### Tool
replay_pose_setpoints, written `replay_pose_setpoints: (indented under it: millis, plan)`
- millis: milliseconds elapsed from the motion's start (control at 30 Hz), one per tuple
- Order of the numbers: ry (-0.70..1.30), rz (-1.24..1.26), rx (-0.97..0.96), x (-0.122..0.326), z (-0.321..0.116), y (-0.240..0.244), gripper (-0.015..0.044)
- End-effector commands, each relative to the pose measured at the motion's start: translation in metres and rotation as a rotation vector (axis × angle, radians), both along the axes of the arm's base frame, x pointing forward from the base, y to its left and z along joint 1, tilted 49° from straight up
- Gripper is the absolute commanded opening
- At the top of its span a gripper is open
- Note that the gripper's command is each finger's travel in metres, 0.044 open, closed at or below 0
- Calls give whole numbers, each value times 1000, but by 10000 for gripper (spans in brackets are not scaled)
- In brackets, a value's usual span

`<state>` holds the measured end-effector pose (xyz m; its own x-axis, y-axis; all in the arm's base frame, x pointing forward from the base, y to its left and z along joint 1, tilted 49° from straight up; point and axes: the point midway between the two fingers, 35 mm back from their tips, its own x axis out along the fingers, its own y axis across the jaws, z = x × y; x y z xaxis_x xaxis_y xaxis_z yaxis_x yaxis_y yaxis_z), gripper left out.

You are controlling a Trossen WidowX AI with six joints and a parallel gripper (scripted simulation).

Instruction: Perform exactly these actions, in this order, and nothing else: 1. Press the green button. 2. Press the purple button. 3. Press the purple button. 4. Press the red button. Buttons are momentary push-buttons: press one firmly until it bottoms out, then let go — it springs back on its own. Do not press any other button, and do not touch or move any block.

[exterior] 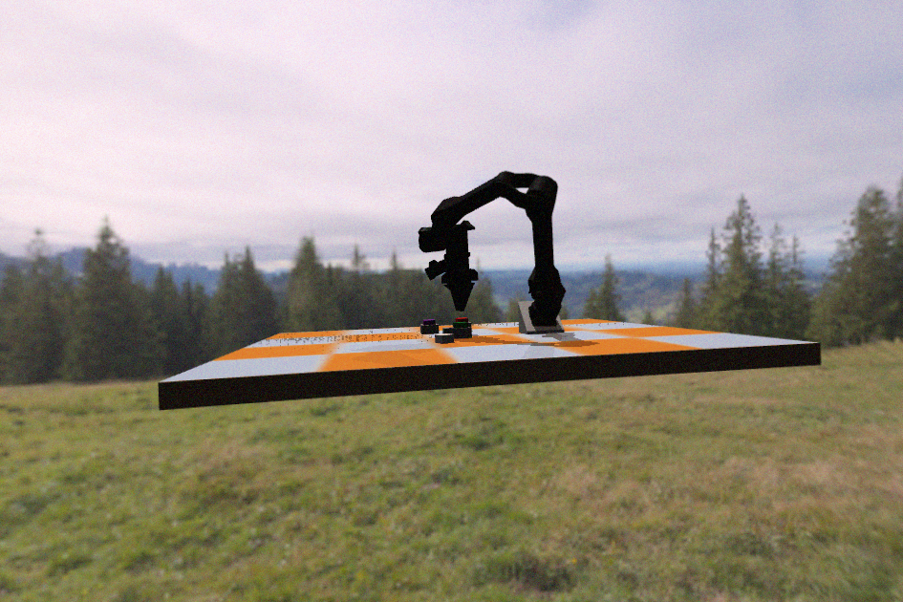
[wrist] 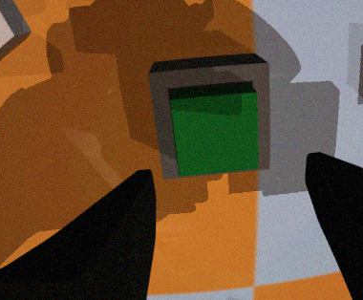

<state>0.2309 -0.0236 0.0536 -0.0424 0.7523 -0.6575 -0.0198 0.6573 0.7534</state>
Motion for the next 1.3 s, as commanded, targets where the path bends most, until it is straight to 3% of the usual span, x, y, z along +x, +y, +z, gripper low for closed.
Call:
replay_pose_setpoints:
  millis: [0,1267]
  plan:
    - [-7,-10,0,0,-1,4,33]
    - [-7,-10,1,-1,-23,29,20]
